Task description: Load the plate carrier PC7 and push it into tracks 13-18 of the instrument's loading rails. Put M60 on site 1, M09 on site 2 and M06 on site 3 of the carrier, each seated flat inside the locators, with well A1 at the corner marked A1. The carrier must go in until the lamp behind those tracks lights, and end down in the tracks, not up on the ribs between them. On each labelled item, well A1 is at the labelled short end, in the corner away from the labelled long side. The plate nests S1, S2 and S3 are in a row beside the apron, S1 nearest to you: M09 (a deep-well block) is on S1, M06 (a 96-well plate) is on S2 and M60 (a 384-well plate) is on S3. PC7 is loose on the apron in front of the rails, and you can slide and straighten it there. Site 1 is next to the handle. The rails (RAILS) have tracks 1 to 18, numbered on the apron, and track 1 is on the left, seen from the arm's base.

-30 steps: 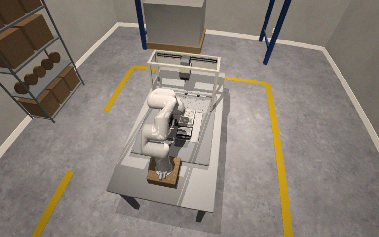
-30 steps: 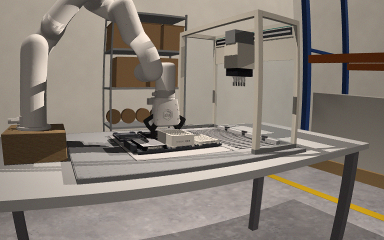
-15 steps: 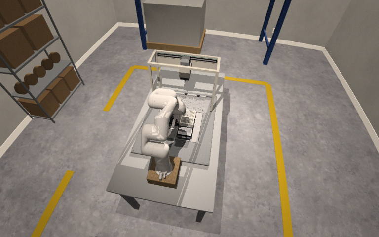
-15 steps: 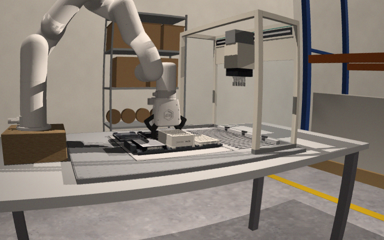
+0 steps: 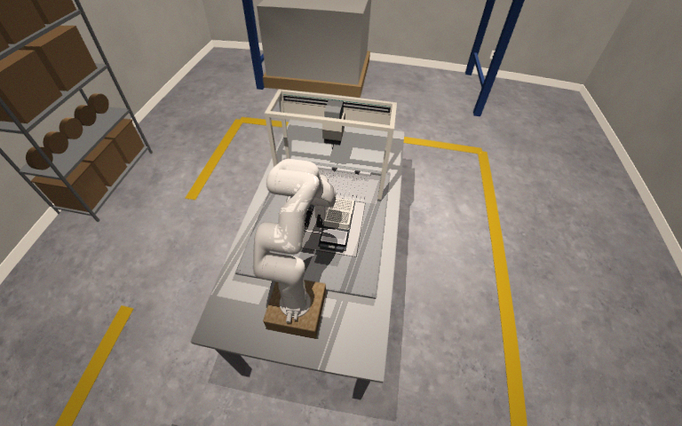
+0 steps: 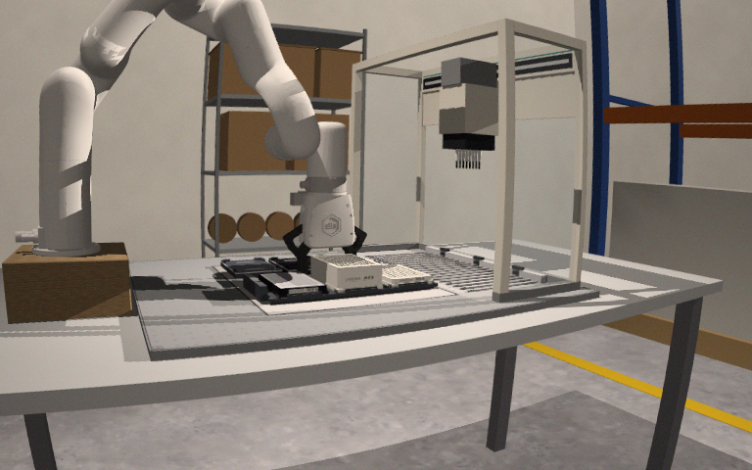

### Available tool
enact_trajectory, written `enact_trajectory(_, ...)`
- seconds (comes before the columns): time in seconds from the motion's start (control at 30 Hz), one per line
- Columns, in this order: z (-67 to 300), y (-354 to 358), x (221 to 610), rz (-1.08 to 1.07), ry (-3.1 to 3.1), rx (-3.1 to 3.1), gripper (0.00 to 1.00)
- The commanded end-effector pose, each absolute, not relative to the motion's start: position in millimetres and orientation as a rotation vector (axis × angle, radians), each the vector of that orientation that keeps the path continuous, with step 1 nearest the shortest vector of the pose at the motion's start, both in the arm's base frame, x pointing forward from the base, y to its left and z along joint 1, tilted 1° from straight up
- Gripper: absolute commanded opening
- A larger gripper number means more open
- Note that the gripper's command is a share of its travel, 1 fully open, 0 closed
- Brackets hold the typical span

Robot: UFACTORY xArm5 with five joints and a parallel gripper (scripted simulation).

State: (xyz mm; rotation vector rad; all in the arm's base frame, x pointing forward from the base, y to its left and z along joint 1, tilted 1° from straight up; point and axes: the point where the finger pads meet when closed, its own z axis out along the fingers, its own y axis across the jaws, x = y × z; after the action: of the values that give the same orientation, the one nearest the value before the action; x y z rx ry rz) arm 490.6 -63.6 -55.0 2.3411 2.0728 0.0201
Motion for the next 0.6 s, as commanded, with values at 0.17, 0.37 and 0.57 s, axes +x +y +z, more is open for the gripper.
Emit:
enact_trajectory(0.17, -53.7, -68.3, 491.6, 0.035, 2.075, 2.343, 1.00)
enact_trajectory(0.37, -53.7, -70.8, 491.3, 0.035, 2.075, 2.343, 1.00)
enact_trajectory(0.57, -53.7, -73.8, 491.0, 0.035, 2.075, 2.343, 1.00)
